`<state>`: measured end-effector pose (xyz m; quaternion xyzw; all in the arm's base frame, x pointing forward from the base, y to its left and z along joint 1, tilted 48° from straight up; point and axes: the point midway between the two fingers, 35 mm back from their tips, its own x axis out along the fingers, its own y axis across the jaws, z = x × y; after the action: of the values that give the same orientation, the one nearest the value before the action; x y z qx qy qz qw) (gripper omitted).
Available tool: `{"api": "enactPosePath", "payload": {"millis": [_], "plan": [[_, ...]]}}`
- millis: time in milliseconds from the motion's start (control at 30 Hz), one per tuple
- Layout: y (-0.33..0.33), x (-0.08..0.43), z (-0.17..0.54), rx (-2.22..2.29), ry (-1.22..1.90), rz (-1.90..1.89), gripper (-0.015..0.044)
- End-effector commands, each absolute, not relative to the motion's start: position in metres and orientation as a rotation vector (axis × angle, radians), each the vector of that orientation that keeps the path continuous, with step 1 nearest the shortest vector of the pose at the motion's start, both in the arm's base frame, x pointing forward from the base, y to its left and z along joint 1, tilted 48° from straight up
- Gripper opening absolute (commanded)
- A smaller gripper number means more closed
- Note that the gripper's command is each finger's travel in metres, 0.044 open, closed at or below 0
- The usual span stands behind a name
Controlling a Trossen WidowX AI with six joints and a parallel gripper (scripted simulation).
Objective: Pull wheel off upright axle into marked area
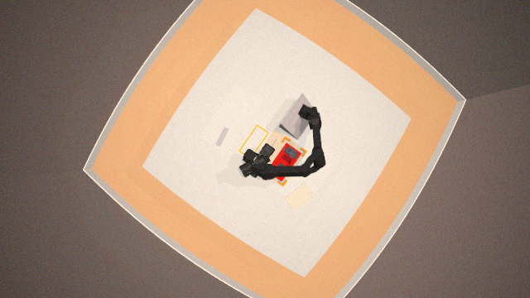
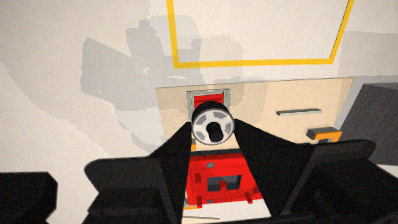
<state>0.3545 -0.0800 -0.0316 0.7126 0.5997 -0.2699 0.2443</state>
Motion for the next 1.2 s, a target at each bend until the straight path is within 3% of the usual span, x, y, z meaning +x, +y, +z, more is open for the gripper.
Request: {"api": "enactPosePath", "payload": {"millis": [0, 100, 1167], "plan": [[-0.0809, 0.3549, -0.0310, 1.945, 1.635, -0.735, 0.0056], [-0.0816, 0.3548, -0.0304, 1.945, 1.635, -0.735, 0.0000], [-0.0894, 0.3535, -0.0235, 1.949, 1.634, -0.737, 0.0000]]}}
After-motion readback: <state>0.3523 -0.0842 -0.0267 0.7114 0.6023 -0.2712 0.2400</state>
